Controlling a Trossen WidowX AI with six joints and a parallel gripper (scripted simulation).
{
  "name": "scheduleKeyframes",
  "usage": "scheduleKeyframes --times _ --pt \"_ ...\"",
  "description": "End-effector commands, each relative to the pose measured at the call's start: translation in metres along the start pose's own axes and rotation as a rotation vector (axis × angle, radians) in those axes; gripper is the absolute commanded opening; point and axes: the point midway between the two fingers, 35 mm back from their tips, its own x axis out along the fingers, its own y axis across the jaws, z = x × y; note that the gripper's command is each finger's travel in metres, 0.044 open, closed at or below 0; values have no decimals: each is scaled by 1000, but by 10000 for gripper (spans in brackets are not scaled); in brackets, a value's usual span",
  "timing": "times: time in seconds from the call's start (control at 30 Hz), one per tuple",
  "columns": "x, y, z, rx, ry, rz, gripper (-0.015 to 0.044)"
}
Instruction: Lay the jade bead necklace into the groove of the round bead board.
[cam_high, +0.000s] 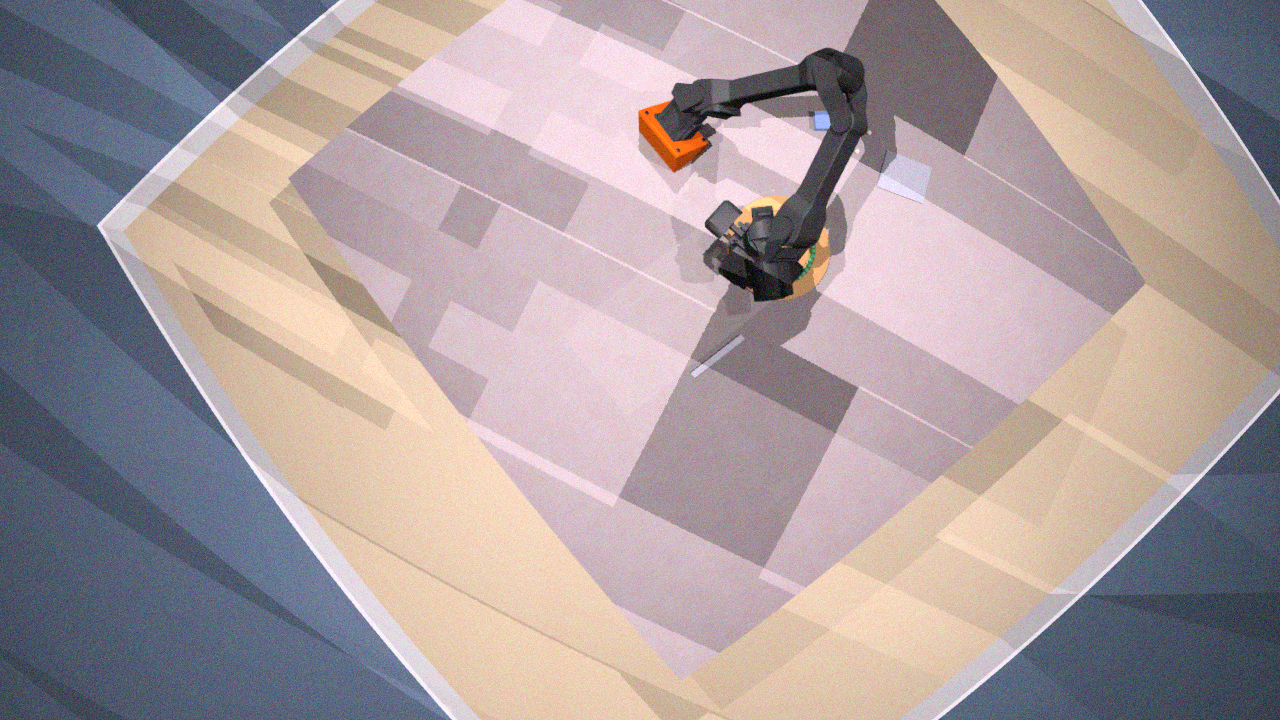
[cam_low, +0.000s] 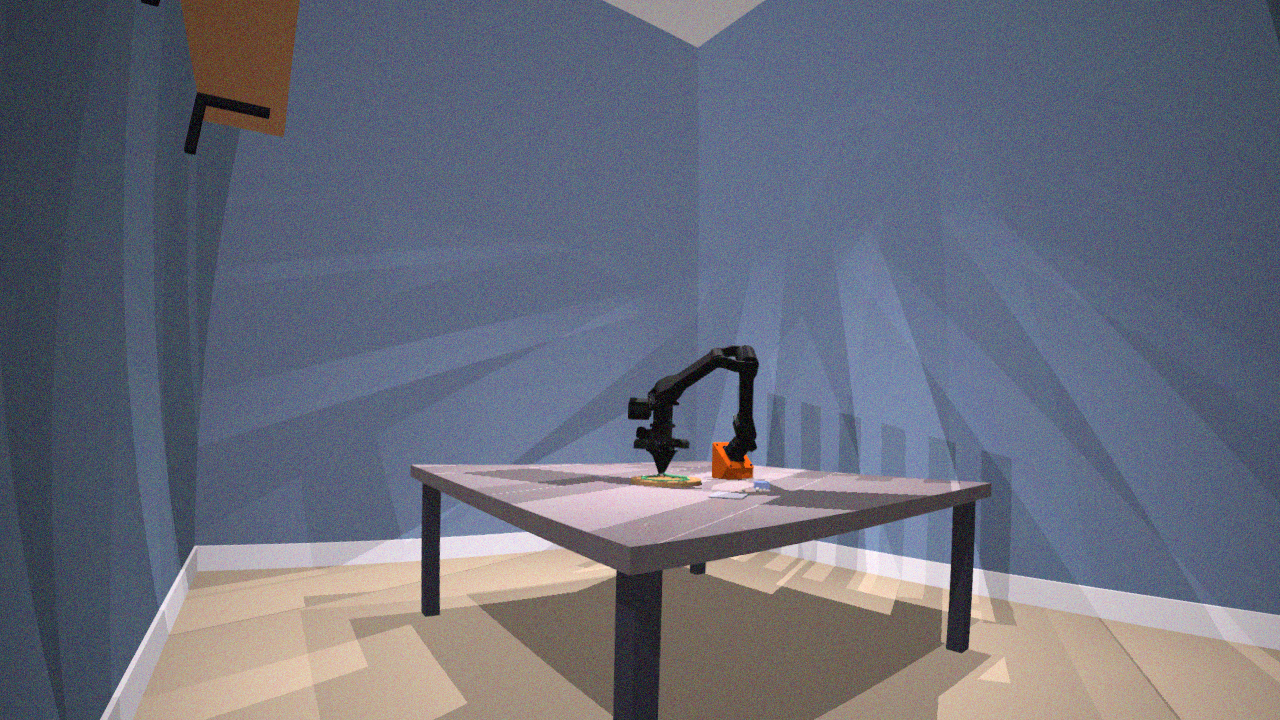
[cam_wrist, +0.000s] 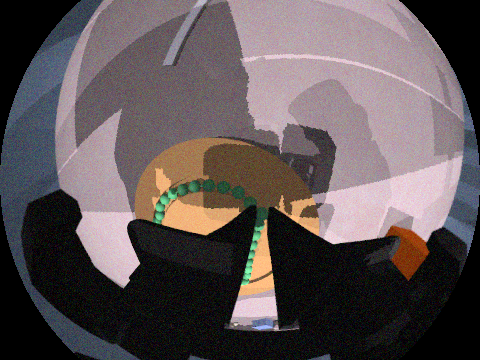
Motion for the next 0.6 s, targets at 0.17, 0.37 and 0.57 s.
scheduleKeyframes --times 0.17,0.37,0.57 --pt "7 -2 1 -5 -1 -2 0" --pt "5 -1 1 -13 -5 1 105" --pt "5 -1 1 -13 -5 1 263"
